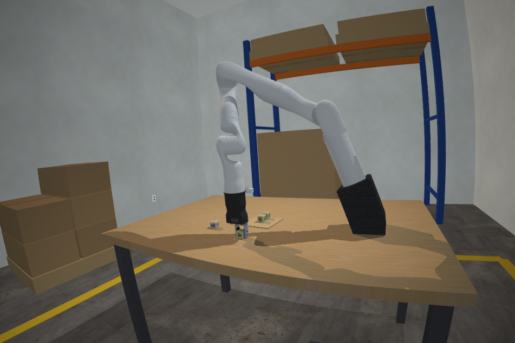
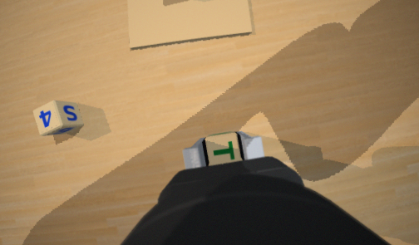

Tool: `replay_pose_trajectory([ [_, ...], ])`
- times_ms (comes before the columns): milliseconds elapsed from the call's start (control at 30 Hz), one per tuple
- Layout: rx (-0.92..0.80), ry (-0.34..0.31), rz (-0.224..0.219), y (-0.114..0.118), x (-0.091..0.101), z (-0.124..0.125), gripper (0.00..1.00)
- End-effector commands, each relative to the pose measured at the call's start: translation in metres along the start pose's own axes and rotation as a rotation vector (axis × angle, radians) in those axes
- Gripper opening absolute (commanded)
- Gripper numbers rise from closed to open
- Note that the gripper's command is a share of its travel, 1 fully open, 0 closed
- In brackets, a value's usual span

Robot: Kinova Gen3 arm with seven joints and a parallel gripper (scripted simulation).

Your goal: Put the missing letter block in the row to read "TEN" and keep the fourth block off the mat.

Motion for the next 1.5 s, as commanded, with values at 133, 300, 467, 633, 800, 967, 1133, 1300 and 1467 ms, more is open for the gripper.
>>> replay_pose_trajectory([
  [133,0.006,-0.002,0.004,-0.002,0.005,0.001,0.57],
  [300,0.006,-0.002,0.004,-0.002,0.012,0.001,0.57],
  [467,0.006,-0.002,0.004,-0.002,0.025,0.001,0.57],
  [633,0.006,-0.002,0.005,-0.002,0.038,0.0,0.57],
  [800,0.006,-0.002,0.005,-0.002,0.053,0.0,0.57],
  [967,0.006,-0.003,0.005,-0.002,0.071,0.0,0.57],
  [1133,0.006,-0.003,0.005,-0.002,0.086,0.0,0.57],
  [1300,0.006,-0.003,0.005,-0.002,0.092,0.0,0.57],
  [1467,0.007,-0.003,0.005,-0.002,0.098,0.0,0.57],
])
Point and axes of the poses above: the point where the finger pads meet when closed, its own x axis back along the fingers, its own y axis across the jaws, z = x × y, the point moved 9 cm from there along x, back along the fingers, and after that the axes turned 13 degrees about x, right-handed, at the moved point
